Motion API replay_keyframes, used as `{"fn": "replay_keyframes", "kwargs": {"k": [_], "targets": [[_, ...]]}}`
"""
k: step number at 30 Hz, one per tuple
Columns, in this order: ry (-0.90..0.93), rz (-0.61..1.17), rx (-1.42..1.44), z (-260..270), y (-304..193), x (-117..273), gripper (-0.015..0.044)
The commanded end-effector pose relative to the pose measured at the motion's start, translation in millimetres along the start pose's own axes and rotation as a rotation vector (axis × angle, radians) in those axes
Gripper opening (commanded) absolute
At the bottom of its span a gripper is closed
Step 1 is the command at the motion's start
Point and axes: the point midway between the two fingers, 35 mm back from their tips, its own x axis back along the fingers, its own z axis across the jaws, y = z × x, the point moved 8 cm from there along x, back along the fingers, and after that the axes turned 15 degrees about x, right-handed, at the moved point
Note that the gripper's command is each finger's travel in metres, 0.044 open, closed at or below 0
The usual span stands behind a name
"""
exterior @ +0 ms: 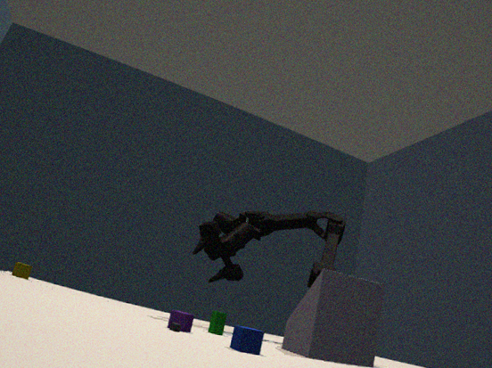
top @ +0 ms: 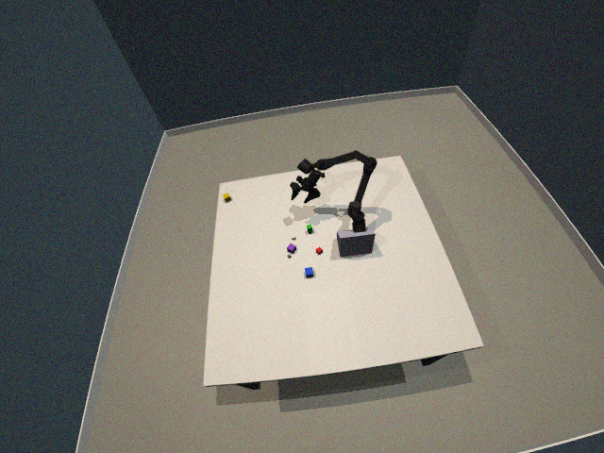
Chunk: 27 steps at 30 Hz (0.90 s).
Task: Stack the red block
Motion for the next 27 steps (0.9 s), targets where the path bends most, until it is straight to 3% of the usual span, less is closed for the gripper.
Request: {"fn": "replay_keyframes", "kwargs": {"k": [1,13,27], "targets": [[-0.036,0.139,0.157,21,-25,-28,0.044],[-0.122,0.459,0.642,72,-110,-77,0.044],[-0.282,0.687,1.365,98,-213,-99,0.044]]}}
